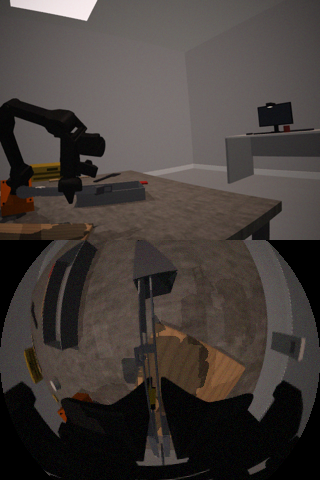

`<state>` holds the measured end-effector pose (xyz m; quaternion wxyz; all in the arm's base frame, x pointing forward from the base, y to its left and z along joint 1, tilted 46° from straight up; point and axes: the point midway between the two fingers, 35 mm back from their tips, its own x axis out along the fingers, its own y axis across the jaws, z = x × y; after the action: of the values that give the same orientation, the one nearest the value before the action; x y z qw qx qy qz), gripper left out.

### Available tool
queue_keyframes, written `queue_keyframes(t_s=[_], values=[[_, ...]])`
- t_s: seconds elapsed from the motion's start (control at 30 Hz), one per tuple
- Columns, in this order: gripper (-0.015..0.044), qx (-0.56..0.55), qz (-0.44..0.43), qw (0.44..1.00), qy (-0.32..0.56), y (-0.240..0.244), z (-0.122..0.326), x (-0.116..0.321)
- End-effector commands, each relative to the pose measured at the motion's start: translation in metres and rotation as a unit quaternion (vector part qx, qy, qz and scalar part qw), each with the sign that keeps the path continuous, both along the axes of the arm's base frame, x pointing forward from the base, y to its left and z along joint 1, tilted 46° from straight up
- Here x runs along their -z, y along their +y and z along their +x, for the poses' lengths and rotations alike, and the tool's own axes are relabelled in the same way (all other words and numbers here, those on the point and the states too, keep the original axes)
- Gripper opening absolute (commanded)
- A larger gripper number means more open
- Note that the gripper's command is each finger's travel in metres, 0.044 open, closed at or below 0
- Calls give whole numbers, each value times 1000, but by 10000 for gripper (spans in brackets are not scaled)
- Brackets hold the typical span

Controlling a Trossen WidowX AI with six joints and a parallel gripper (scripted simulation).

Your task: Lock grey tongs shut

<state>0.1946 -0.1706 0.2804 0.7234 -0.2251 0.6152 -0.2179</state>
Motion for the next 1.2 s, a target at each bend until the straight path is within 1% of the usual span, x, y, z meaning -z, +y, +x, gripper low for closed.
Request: queue_keyframes(t_s=[0.0,0.27,0.57,0.87,1.17], values=[[-150,67,17,996,-55,-3,-8,-2],[-150,208,48,964,-161,-10,-24,-4],[-150,357,79,890,-273,-17,-43,-6],[-150,490,105,779,-376,-21,-61,-8],[-150,600,127,638,-465,-24,-78,-11]])
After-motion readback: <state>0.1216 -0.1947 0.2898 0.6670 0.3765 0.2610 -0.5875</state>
